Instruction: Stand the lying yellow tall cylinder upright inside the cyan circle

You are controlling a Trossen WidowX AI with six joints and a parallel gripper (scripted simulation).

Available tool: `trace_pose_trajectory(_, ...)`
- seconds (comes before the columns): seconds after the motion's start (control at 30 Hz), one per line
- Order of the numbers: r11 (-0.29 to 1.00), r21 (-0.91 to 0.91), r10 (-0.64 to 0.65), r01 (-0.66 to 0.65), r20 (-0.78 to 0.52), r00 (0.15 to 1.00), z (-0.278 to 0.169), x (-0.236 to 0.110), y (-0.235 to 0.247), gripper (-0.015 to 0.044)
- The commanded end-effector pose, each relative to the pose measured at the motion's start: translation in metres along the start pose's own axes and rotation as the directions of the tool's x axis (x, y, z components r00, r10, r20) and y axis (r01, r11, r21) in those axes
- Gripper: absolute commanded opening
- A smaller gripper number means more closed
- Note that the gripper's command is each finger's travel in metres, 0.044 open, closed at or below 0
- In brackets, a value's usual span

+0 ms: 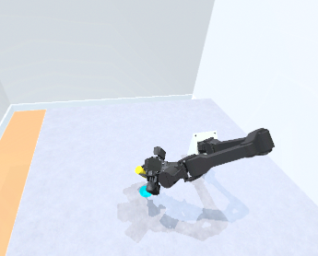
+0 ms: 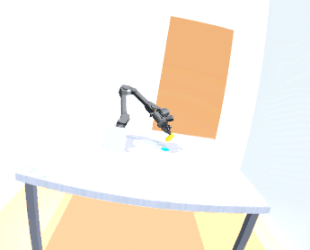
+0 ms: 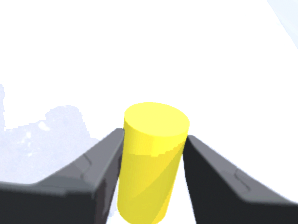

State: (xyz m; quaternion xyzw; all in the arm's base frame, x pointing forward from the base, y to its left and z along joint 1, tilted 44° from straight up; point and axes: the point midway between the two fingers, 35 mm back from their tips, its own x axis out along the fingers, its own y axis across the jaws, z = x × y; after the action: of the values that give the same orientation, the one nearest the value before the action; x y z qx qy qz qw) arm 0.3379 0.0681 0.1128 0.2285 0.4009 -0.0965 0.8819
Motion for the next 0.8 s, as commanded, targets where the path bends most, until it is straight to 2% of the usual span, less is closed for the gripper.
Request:
trace_pose_trajectory(0.0,1.0,0.014,-0.002,0.001,0.031,1.0,-0.001,-0.001,-0.001,0.0105)
trace_pose_trajectory(0.77,0.996,0.083,0.02,-0.035,0.183,0.983,0.001,-0.011,0.001,0.0105)
